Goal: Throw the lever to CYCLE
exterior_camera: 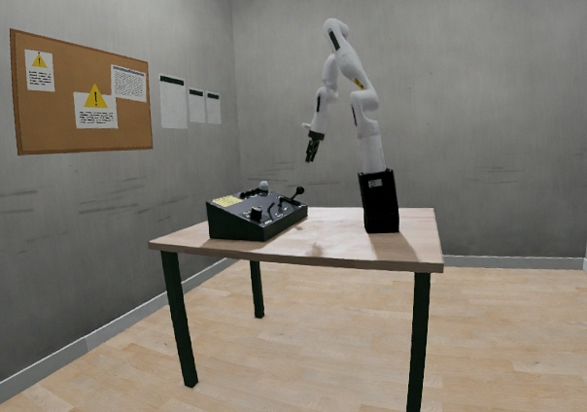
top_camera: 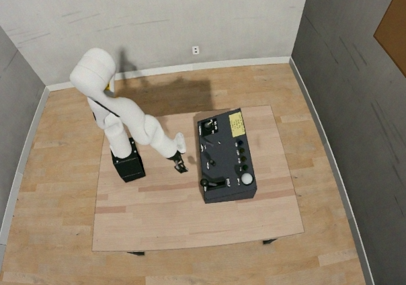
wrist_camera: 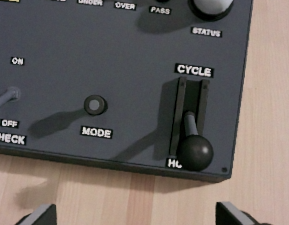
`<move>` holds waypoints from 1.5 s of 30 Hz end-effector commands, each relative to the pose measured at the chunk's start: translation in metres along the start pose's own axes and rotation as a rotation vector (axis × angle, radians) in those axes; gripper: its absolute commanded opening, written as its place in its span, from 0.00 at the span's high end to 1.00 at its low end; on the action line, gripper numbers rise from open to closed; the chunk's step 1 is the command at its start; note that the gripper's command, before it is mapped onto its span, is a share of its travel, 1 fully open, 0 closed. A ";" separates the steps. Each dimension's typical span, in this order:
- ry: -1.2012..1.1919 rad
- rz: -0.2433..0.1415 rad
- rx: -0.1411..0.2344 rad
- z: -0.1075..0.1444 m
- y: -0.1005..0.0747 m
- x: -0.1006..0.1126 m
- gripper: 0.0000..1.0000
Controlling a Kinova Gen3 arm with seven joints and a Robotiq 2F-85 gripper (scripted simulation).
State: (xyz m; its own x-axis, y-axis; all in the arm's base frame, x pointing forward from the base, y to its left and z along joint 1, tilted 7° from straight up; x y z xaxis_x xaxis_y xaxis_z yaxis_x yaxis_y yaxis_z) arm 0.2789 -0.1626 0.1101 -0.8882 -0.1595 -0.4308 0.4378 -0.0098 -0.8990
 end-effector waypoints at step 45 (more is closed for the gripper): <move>0.139 0.016 0.027 0.072 0.066 -0.039 0.23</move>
Point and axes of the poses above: the point where the finger pads meet when closed, its own y axis out along the fingers, its own z axis across the jaws, x = y × z, the point moved 3 cm from there along -y, back along the fingers, and after that the axes turned 9 degrees about -y, right-handed, at the moved point
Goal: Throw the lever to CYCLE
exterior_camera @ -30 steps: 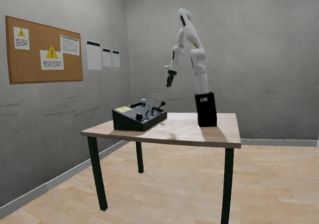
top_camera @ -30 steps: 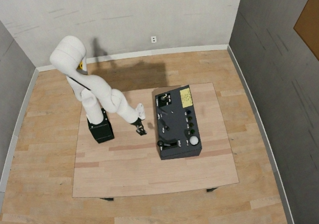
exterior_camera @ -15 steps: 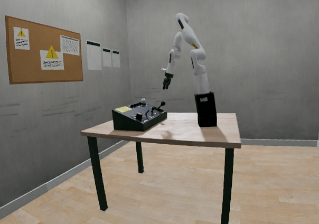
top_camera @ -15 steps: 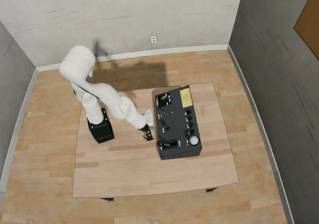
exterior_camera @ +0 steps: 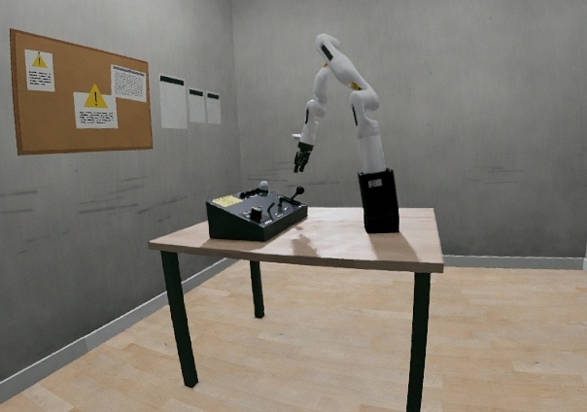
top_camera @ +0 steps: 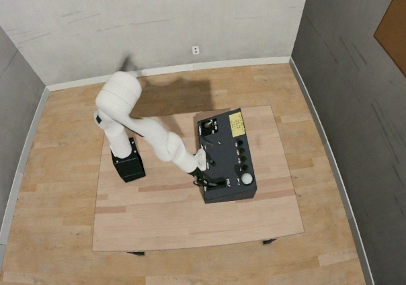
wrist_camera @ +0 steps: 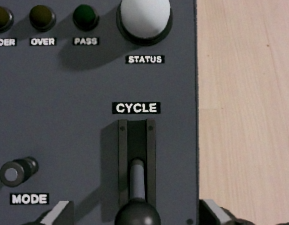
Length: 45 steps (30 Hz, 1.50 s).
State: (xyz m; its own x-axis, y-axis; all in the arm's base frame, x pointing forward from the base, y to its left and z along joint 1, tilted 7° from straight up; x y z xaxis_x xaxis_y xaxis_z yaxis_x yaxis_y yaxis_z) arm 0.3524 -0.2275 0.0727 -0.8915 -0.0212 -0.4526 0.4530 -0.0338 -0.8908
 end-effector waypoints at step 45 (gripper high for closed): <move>-0.001 0.002 0.001 -0.005 0.000 0.035 0.23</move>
Point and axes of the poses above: the point where the finger pads meet when closed, its own y axis out along the fingers, its own z axis across the jaws, x = y × z, the point moved 3 cm from there along -y, back along the fingers, and after that the axes turned 9 degrees about -y, right-handed, at the moved point
